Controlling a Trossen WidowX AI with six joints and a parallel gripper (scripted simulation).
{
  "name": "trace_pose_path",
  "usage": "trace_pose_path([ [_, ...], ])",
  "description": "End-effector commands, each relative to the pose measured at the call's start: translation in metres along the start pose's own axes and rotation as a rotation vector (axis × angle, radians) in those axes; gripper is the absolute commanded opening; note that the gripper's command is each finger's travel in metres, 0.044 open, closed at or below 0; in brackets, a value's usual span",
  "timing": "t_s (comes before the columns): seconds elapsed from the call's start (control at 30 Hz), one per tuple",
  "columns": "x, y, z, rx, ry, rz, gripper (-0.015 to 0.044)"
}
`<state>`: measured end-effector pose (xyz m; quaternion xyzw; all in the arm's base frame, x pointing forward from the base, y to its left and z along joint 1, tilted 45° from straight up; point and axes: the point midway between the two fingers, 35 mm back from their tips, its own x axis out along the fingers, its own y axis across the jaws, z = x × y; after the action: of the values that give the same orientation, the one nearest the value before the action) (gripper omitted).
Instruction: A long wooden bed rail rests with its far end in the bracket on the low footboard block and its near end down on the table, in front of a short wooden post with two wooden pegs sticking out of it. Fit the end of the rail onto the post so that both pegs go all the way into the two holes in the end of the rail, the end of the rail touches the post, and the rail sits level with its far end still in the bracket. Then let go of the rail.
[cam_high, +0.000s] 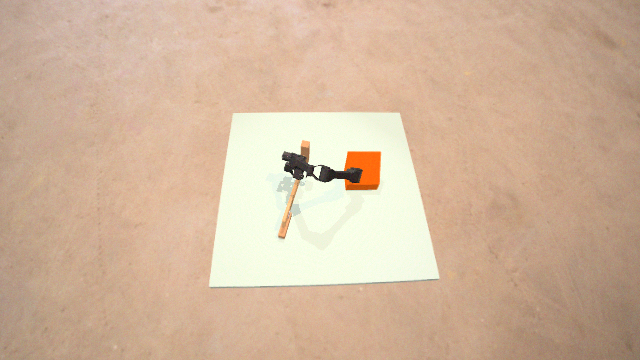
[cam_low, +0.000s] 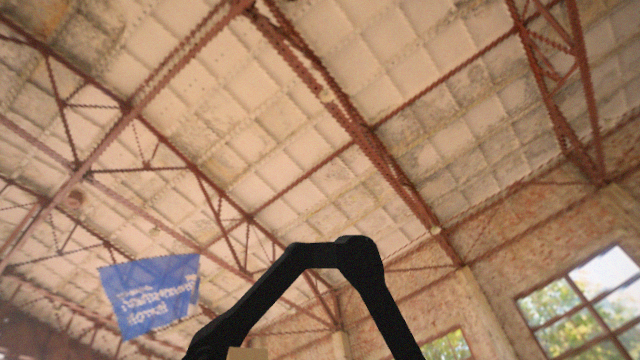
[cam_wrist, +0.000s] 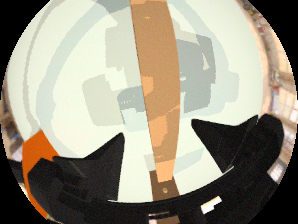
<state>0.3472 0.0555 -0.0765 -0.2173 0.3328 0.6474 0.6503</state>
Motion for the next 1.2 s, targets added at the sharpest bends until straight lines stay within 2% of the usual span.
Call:
trace_pose_path([
  [0.0,0.0060,0.0030,-0.0003,0.009,-0.007,0.004,0.0440],
  [0.5,0.0060,0.0030,-0.0003,0.009,-0.007,0.004,0.0046],
  [0.73,0.0060,0.0030,-0.0003,0.009,-0.007,0.004,0.0000],
  [1.17,0.0055,0.0029,-0.0007,0.009,-0.007,0.004,0.0000],
])
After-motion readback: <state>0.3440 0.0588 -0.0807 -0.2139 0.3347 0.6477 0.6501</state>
